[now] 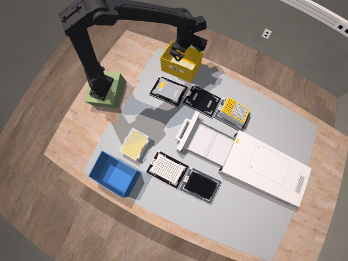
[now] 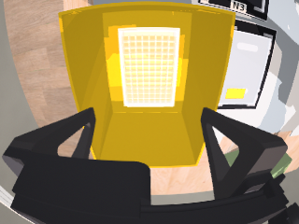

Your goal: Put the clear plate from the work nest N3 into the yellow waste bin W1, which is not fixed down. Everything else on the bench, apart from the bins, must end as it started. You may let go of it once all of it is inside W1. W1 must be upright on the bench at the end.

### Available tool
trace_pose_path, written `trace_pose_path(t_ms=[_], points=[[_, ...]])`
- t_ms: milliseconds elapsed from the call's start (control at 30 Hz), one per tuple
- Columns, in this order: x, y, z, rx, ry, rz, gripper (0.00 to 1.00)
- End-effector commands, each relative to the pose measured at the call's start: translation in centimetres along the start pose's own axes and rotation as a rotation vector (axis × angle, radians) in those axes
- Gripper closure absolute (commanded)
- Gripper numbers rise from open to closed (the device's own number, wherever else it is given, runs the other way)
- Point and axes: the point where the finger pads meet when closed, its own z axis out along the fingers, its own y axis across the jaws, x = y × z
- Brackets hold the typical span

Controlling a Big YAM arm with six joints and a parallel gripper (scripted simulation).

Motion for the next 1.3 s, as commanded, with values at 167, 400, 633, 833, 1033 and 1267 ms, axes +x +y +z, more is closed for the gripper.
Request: trace_pose_path(t_ms=[167,400,633,833,1033,1267], points=[[-1.12,2.05,-4.02,-0.059,-0.041,0.010,0.00],[-1.06,1.86,-4.05,-0.058,-0.039,0.012,0.00],[-1.02,1.80,-4.00,-0.056,-0.038,0.011,0.00],[-1.02,1.80,-4.00,-0.056,-0.038,0.011,0.00],[-1.02,1.81,-4.00,-0.056,-0.038,0.011,0.00],[-1.02,1.80,-4.00,-0.056,-0.038,0.011,0.00]])
